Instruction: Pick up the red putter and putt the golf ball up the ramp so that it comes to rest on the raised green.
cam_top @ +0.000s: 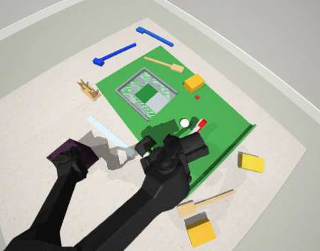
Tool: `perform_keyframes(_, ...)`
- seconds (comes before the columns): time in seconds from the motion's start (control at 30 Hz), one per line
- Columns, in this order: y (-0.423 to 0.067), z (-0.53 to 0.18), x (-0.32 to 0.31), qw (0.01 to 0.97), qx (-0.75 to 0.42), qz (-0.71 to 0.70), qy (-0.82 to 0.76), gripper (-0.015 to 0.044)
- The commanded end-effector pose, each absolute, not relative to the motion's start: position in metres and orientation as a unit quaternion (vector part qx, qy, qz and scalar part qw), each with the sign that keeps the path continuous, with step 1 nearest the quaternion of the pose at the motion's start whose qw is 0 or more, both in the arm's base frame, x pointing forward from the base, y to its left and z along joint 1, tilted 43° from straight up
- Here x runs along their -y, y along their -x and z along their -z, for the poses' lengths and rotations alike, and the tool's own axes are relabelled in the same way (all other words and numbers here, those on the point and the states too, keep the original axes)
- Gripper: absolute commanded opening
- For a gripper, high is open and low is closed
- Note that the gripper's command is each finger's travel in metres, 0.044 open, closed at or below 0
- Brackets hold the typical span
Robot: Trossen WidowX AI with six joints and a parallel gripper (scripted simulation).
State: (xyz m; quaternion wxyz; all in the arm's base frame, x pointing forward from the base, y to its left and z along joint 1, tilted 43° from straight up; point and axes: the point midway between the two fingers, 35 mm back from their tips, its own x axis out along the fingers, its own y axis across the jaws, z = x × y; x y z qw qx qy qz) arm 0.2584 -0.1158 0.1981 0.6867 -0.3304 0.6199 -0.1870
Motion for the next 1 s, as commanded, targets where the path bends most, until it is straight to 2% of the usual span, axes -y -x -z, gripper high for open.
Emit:
perform_keyframes(0.0, -0.259, -0.185, 0.124, 0.685, -0.622, 0.183, 0.332, 0.0)
perform_keyframes(0.97, -0.263, -0.165, 0.147, 0.685, -0.621, 0.189, 0.331, 0.0)
